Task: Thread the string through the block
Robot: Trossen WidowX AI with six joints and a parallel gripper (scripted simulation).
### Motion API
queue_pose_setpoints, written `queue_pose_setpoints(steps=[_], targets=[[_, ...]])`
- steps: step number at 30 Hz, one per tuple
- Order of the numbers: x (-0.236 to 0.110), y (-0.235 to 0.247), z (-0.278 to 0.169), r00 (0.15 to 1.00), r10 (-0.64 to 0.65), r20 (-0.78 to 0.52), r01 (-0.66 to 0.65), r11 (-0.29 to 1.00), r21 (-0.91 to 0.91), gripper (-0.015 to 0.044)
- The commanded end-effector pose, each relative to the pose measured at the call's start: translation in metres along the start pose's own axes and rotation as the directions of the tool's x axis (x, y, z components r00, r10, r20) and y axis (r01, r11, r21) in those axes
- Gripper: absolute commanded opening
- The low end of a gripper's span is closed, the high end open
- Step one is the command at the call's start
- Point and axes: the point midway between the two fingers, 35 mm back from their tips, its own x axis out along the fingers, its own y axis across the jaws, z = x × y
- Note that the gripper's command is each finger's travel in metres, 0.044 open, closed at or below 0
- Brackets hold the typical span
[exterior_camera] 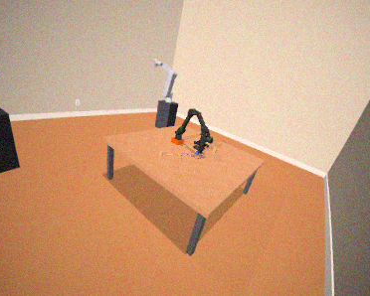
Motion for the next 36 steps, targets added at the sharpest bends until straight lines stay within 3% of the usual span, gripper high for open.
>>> queue_pose_setpoints(steps=[1,5,10,16,21,25,29,32,36], targets=[[0.0,0.0,0.0,1.0,0.0,0.0,0.0,1.0,0.0,0.0125],[-0.01,0.0,-0.002,1.0,0.0,0.0,0.0,1.0,0.0,0.0125],[-0.078,0.0,-0.002,1.0,0.0,-0.001,0.0,1.0,0.0,0.0125],[-0.08,0.0,-0.006,1.0,0.0,-0.024,0.001,1.0,0.019,0.0125],[-0.079,0.001,0.003,1.0,0.002,-0.017,0.005,0.902,0.432,0.0125],[-0.078,0.001,0.011,1.0,0.004,-0.01,0.005,0.665,0.747,0.0125],[-0.077,0.001,0.018,1.0,0.003,-0.006,0.005,0.326,0.945,0.0125],[-0.077,0.0,0.024,1.0,0.002,-0.003,0.003,0.036,0.999,0.0125],[-0.077,0.0,0.031,1.0,0.0,0.001,-0.001,-0.352,0.936,0.0125]])
